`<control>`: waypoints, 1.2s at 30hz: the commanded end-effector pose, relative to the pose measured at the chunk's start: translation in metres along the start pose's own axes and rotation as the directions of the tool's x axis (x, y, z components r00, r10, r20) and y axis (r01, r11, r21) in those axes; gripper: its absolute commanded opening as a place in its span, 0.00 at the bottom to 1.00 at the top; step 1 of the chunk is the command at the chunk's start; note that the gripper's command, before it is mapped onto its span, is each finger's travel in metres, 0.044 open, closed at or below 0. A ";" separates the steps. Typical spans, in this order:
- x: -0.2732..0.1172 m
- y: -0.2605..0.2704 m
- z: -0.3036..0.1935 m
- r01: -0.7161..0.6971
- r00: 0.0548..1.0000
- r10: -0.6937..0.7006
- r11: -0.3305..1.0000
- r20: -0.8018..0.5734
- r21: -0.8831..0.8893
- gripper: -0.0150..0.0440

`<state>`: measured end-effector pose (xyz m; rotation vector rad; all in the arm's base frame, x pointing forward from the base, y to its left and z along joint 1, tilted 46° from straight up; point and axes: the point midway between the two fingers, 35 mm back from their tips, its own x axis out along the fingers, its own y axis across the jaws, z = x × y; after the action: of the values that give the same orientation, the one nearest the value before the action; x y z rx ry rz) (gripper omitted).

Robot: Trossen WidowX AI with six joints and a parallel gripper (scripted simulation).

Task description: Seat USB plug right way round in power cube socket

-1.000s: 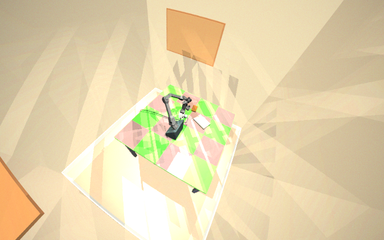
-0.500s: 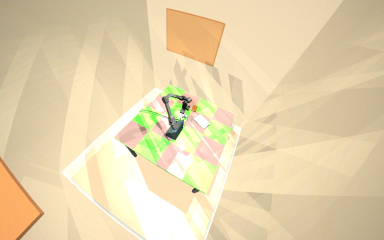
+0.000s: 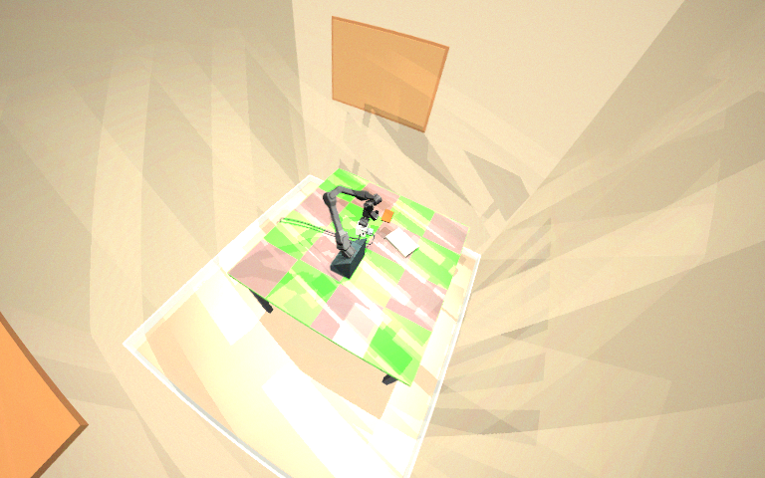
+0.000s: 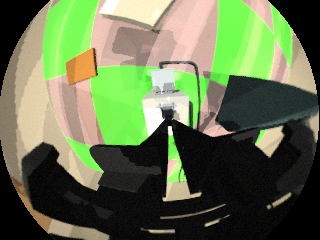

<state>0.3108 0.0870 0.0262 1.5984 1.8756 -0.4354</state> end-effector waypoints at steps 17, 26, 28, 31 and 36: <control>0.003 0.000 0.000 -0.002 1.000 0.002 1.000 -0.005 0.005 0.25; 0.004 0.000 0.000 -0.002 1.000 0.002 1.000 -0.005 0.005 0.25; 0.004 0.000 0.000 -0.002 1.000 0.002 1.000 -0.005 0.005 0.25; 0.005 0.000 0.000 -0.002 1.000 0.002 1.000 -0.005 0.005 0.25; 0.005 0.000 0.000 -0.002 1.000 0.002 1.000 -0.005 0.005 0.25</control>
<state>0.3105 0.0901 0.0232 1.5983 1.8755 -0.4357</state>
